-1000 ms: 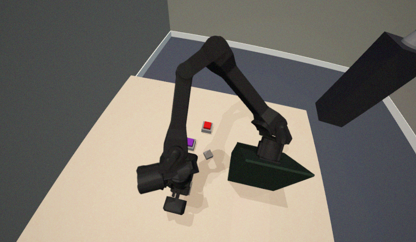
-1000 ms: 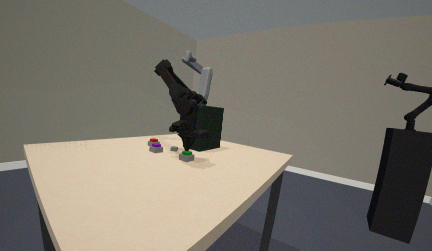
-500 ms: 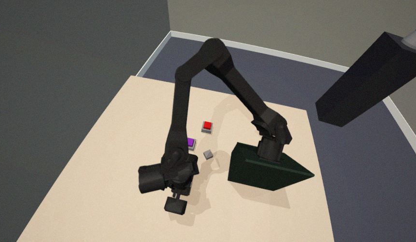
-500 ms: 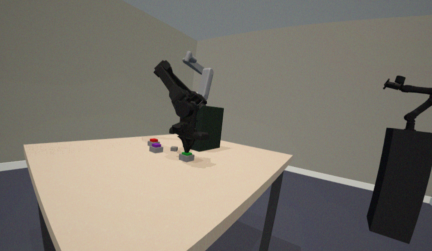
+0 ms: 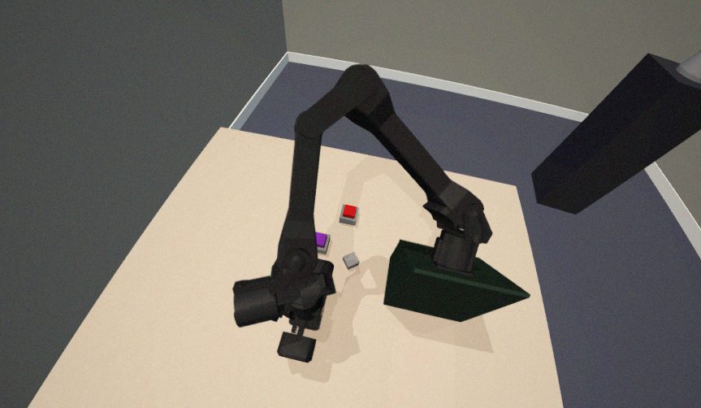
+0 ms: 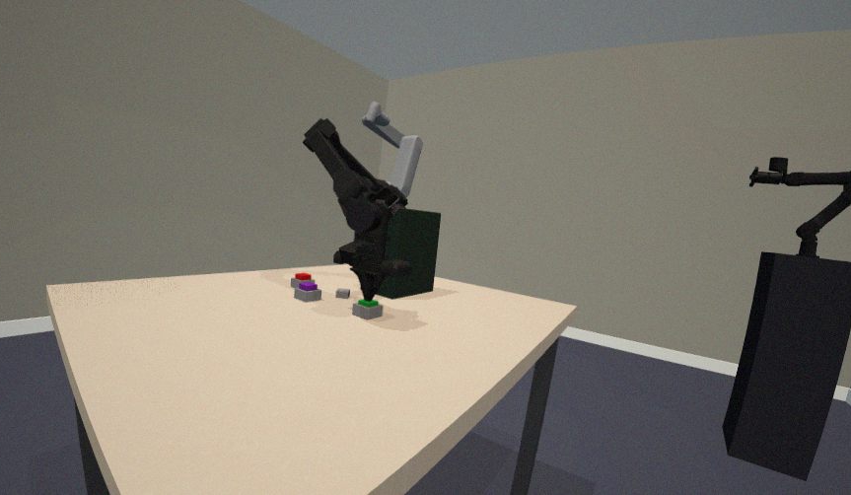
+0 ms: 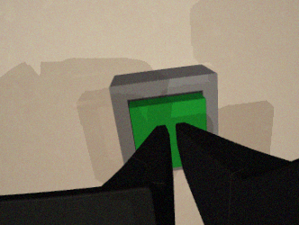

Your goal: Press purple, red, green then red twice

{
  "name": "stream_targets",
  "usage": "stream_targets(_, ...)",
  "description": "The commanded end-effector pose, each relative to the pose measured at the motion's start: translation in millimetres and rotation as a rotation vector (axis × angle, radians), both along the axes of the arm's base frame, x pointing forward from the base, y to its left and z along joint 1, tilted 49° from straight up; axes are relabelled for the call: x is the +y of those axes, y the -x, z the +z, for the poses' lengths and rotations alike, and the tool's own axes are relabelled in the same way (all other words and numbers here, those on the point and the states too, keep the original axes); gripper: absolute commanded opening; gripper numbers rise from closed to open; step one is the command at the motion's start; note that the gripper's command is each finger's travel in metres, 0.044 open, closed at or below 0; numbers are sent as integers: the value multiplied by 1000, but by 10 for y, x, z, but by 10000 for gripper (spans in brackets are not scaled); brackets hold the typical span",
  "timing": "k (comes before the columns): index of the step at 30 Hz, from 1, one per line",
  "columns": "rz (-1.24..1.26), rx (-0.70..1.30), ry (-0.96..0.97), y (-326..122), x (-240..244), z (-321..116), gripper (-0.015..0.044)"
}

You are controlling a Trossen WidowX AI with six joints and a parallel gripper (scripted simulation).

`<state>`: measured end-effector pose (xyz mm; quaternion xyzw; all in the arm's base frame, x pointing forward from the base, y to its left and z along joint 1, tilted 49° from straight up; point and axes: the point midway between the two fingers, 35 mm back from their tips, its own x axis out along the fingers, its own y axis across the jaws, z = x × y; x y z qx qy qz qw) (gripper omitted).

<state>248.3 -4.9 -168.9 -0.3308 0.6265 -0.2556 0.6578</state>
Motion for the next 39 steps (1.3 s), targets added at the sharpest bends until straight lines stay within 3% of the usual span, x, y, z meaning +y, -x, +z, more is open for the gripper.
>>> stream_targets(1, 1, 1, -2, 17, 159, 128, 20)
stream_targets(8, 2, 4, -1, 34, 253, 210, 20)
stream_targets(13, 2, 4, -3, 79, 686, 580, 20)
stream_targets(20, 2, 7, -11, 37, 667, 671, 20)
stream_targets(30, 17, 13, -66, -301, -170, 1763, 20)
stream_targets(39, 7, 5, -9, 56, -1070, 2646, 20)
